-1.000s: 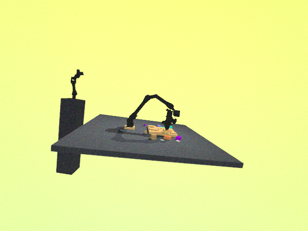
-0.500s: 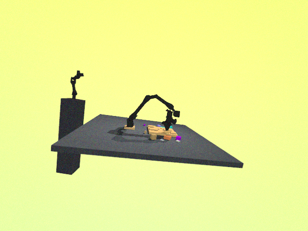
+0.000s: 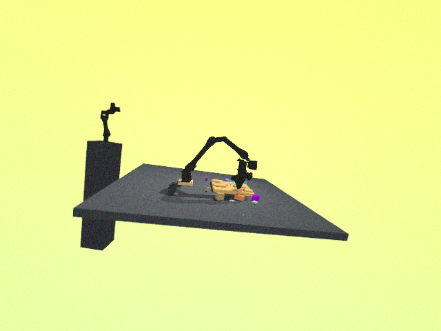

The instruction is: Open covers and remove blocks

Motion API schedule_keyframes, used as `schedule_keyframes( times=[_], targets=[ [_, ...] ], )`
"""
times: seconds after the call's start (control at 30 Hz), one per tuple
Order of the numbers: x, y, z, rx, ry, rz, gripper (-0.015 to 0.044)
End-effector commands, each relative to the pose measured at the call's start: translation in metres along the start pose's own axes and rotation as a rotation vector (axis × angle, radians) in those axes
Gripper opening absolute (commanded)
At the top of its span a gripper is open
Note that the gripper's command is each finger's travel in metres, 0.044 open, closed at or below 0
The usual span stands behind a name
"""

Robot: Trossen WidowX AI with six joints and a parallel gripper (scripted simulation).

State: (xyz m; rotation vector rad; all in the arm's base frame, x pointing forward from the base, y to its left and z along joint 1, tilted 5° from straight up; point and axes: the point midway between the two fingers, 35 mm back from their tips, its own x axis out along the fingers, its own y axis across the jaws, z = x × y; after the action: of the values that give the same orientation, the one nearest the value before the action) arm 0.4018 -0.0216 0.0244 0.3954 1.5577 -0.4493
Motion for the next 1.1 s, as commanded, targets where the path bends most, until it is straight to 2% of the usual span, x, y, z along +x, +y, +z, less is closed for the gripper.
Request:
schedule_keyframes(
  times=[0.0,1.07],
  targets=[
    [0.004,-0.001,-0.002,-0.004,0.004,-0.005,0.0144],
    [0.015,-0.001,-0.002,-0.004,0.004,-0.005,0.0144]
  ],
)
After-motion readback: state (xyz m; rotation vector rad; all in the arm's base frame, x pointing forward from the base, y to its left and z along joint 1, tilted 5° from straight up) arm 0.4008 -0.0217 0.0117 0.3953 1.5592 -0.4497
